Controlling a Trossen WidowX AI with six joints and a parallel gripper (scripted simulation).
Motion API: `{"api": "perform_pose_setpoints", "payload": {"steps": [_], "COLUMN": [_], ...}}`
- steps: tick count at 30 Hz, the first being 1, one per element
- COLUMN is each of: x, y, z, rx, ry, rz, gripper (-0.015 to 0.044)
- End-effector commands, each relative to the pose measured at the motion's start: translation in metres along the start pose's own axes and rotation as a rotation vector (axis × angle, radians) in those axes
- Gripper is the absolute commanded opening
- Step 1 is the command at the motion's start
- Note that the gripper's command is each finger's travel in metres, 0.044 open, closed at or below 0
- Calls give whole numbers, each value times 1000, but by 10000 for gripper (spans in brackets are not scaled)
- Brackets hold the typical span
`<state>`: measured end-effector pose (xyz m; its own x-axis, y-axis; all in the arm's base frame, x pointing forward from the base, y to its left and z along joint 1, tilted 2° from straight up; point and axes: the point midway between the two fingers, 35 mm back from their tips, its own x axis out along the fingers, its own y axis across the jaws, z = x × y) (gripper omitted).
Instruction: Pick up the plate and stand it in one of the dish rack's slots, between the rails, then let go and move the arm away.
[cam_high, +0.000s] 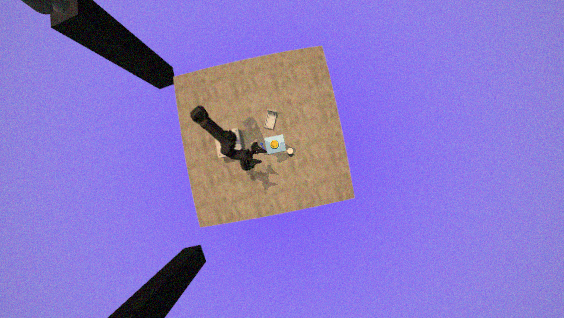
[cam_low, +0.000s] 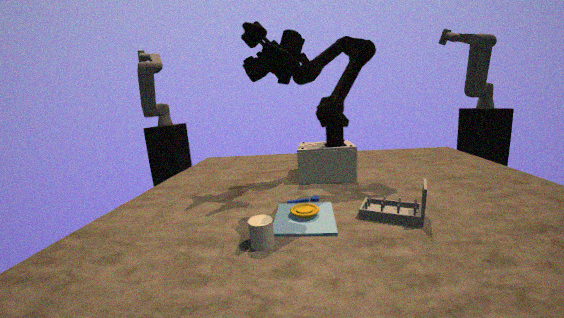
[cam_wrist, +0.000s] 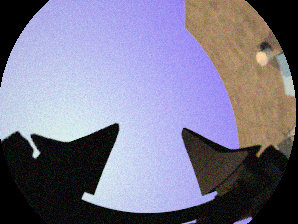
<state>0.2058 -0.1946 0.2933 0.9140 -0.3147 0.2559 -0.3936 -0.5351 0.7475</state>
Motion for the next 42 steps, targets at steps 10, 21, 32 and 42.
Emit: {"api": "perform_pose_setpoints", "payload": {"steps": [10, 21, 32, 42], "x": [16, 34, 48, 57], "y": [-10, -30, -57, -85], "z": [19, 43, 65, 82], "rx": [-98, -238, -393, -545], "ry": [-71, -151, -208, -232], "rz": [-56, -161, -302, -457], "gripper": [400, 400, 400, 400]}}
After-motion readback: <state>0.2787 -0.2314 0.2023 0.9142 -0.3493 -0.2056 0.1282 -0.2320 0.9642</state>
